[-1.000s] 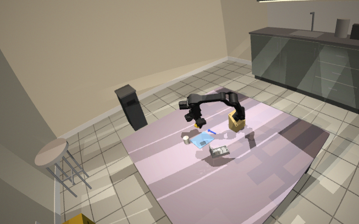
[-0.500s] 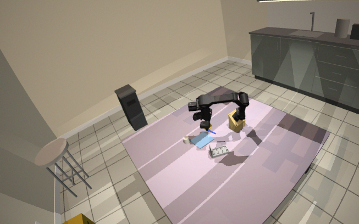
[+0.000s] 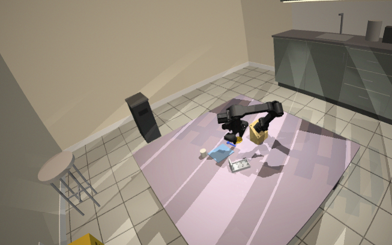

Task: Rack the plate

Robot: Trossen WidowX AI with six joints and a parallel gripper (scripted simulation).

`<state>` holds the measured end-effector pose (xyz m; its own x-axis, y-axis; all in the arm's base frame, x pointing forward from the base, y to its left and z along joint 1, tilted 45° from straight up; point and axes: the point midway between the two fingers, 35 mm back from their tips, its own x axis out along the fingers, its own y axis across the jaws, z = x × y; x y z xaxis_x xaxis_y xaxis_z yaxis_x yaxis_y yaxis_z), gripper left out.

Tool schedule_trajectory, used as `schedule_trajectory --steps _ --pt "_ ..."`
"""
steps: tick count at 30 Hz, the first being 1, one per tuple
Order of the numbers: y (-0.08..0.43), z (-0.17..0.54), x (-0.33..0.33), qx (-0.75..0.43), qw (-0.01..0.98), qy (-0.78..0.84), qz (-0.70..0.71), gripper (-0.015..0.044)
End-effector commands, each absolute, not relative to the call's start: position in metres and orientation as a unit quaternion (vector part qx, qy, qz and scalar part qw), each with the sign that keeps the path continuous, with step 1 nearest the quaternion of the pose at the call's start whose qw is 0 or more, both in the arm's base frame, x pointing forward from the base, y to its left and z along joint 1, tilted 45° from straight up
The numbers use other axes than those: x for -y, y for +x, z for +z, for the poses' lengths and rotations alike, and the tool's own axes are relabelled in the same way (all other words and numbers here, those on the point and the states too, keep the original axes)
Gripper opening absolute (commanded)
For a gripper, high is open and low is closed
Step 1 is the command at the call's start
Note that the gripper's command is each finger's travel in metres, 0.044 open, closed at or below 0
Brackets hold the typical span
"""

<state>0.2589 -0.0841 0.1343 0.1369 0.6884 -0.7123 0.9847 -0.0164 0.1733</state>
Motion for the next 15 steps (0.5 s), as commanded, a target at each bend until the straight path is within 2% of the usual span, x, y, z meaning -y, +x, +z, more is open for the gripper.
schedule_trajectory --steps 1,15 --pt "0.25 0.142 0.072 -0.603 0.288 0.698 -0.259 0.0" --pt "0.214 0.163 0.025 -0.527 0.108 0.747 -0.391 0.0"
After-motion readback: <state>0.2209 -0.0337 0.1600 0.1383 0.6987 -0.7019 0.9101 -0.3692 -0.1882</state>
